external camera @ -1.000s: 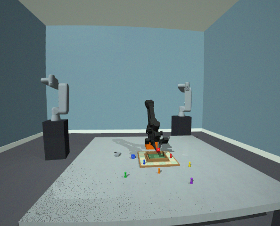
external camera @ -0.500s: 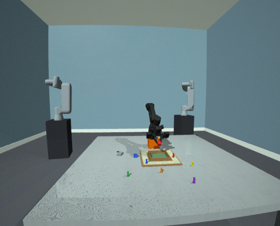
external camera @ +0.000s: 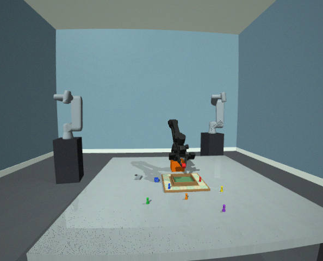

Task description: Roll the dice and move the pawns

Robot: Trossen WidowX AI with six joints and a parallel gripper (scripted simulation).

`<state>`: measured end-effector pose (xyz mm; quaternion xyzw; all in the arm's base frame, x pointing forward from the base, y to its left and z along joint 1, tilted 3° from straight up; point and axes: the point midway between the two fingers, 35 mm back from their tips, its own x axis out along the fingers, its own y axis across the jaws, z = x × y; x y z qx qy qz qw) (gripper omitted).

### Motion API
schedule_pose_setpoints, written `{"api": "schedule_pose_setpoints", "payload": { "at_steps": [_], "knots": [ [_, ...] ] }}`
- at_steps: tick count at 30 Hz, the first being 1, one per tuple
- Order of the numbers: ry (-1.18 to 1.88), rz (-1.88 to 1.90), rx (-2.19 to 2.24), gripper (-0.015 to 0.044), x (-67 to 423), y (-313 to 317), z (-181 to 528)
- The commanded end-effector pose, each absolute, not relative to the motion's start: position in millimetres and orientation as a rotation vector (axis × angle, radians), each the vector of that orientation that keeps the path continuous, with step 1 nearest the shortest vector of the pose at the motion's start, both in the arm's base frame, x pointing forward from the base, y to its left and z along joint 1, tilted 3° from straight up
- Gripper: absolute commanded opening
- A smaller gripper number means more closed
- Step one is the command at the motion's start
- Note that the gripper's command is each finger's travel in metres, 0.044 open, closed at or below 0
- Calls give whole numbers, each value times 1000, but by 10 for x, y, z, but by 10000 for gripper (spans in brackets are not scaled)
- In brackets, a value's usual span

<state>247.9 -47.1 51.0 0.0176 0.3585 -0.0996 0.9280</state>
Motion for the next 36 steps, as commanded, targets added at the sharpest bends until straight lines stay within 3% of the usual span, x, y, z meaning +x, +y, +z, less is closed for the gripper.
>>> {"api": "schedule_pose_setpoints", "payload": {
  "at_steps": [1,16,32,36],
  "knots": [
    [734,-204,36,53,2482,-472,513],
    [746,-206,32,440,2490,-455,912],
    [1522,-193,117,440,2690,-517,542],
    [1477,-192,103,440,2690,-512,559]
  ]
}}
